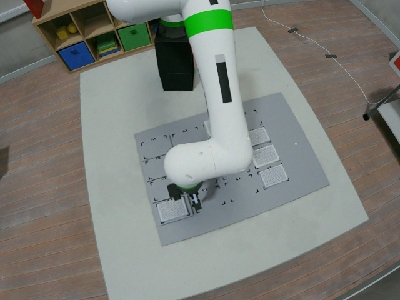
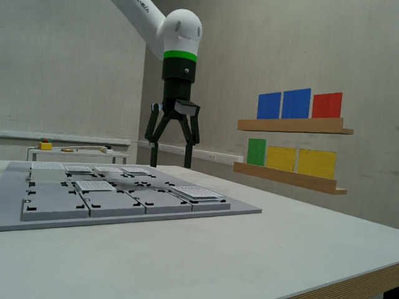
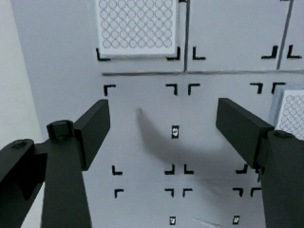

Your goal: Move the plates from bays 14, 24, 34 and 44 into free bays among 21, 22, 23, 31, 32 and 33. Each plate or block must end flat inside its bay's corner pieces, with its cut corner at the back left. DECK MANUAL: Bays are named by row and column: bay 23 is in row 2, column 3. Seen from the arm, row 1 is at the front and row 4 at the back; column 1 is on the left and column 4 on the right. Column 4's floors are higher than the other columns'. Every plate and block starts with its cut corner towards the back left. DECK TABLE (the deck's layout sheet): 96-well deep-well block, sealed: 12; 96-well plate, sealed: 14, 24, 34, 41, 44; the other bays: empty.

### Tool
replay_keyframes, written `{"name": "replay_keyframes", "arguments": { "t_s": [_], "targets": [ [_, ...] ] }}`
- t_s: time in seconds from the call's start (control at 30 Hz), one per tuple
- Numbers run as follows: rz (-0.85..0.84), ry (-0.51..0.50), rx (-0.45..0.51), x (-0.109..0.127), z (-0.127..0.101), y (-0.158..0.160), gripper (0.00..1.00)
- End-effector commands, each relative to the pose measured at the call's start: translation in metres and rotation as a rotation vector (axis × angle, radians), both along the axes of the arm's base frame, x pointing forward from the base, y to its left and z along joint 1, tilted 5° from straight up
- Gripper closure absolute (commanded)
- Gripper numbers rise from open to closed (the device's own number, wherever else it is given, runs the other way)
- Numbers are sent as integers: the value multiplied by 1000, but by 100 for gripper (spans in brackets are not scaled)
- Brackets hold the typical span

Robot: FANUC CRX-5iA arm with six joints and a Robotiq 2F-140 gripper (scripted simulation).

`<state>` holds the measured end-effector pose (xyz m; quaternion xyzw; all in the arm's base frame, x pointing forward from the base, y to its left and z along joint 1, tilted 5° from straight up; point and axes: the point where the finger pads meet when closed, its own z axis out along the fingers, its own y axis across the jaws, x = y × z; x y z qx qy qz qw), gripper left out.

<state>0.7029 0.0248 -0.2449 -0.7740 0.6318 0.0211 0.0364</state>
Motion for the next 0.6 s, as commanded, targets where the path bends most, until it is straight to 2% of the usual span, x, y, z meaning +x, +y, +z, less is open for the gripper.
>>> {"name": "replay_keyframes", "arguments": {
  "t_s": [0.0, 0.57],
  "targets": [
    [0, -2, 0, 8, 0, -15, 30],
    [0, -2, 0, 32, -4, -70, 30]
  ]
}}
